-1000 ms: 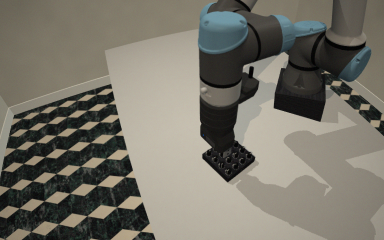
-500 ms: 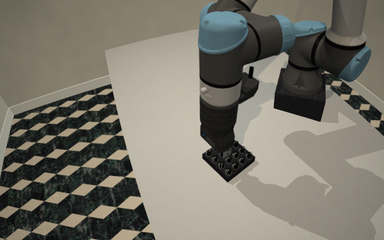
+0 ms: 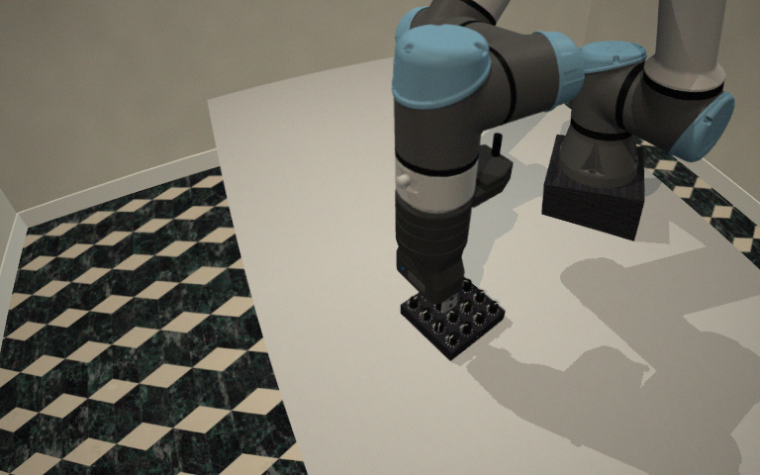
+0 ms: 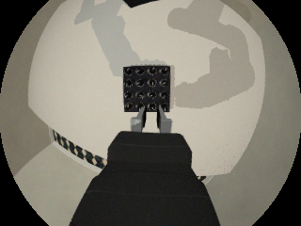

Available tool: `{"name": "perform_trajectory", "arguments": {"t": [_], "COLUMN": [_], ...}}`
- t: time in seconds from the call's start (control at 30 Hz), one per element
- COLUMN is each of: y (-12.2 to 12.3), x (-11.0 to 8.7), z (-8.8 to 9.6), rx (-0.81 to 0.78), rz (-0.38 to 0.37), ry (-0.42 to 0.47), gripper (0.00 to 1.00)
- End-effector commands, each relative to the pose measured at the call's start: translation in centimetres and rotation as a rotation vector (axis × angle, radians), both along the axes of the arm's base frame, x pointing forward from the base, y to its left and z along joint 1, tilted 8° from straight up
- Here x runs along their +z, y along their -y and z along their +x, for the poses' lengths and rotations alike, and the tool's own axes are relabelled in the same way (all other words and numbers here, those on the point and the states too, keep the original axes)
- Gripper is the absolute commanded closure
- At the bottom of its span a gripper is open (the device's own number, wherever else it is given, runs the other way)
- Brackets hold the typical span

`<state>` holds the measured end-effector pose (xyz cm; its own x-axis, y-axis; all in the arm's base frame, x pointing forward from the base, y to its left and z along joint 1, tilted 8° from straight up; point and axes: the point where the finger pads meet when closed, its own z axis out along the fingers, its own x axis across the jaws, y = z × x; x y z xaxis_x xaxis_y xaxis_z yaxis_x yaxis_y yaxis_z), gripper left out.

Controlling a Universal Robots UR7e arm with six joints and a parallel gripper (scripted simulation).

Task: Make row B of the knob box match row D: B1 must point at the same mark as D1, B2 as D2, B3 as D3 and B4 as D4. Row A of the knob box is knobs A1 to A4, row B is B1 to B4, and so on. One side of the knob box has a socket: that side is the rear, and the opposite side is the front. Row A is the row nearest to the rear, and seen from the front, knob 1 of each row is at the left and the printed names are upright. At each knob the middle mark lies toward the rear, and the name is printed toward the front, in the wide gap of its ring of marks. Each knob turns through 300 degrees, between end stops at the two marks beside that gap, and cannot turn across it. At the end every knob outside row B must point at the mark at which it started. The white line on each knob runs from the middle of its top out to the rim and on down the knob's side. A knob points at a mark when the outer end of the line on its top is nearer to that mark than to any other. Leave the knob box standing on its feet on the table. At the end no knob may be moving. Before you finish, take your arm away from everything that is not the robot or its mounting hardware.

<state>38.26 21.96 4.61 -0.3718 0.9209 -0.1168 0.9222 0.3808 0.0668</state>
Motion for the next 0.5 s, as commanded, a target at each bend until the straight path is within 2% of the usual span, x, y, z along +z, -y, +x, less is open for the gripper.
{"name": "perform_trajectory", "arguments": {"t": [0.0,0.47], "y": [0.0,0.1], "x": [-0.2,-1.6], "z": [0.1,0.2], "rx": [-0.004,-0.004], "rz": [0.001,0.001], "ry": [0.001,0.001], "gripper": [0.54,0.54]}}
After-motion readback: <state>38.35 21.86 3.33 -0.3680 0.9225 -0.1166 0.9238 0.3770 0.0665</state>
